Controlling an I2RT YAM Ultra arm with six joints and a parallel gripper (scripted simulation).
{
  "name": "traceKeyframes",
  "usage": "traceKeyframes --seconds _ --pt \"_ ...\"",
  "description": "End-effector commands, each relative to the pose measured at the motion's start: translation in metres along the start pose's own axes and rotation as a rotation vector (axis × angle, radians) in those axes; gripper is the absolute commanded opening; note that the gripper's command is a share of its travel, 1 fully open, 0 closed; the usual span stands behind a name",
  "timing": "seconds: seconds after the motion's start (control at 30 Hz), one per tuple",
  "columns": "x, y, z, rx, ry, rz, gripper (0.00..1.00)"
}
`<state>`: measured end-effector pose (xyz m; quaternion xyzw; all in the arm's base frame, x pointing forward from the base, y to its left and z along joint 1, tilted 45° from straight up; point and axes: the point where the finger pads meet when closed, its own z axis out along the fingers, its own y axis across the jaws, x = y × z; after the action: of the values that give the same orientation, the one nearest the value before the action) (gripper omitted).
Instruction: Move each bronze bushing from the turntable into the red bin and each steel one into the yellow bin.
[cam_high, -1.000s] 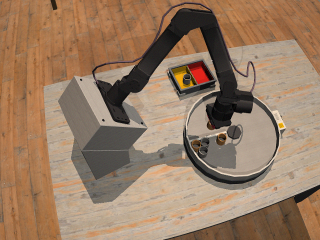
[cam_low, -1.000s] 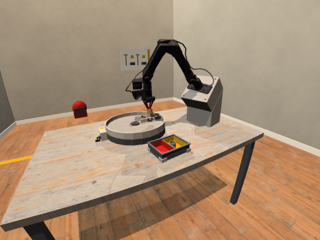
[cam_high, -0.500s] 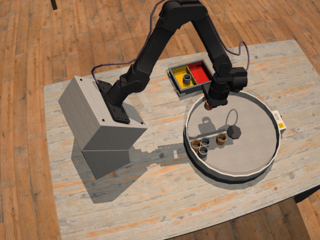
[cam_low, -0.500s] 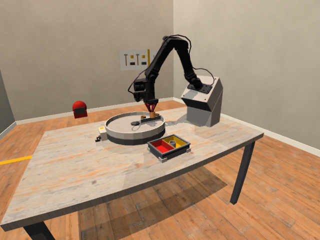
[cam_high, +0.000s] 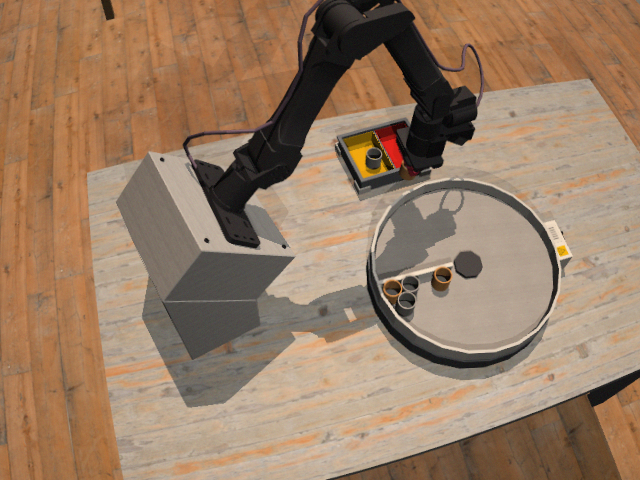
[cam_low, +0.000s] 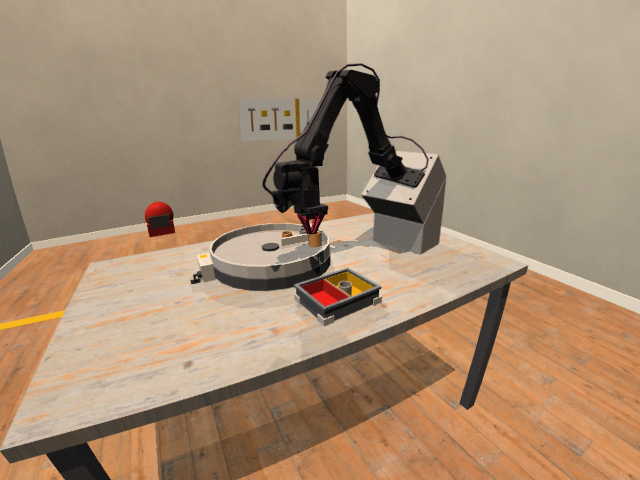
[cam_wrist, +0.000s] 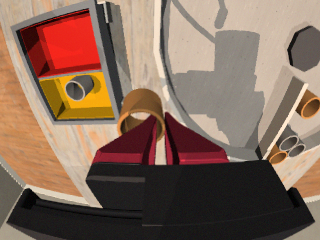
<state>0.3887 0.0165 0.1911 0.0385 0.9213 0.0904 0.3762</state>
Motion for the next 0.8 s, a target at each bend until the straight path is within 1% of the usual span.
traceKeyframes --seconds 0.0,0.3,0.37,0.47,0.57,0.73,0.77 --pt "-0.013 0.018 -0.004 0.049 -0.012 0.042 0.0" --pt "-0.027 0.084 -0.001 0.048 -0.014 0.041 0.0" --pt "-0.027 0.084 -0.001 0.048 -0.014 0.041 0.0" --pt "-0.031 0.102 -0.001 0.047 -0.014 0.041 0.0" --pt "-0.034 0.115 0.0 0.047 -0.015 0.041 0.0" --pt "-0.037 0.13 0.0 0.046 -0.017 0.042 0.0" --pt "-0.04 0.132 -0.005 0.04 -0.029 0.044 0.0"
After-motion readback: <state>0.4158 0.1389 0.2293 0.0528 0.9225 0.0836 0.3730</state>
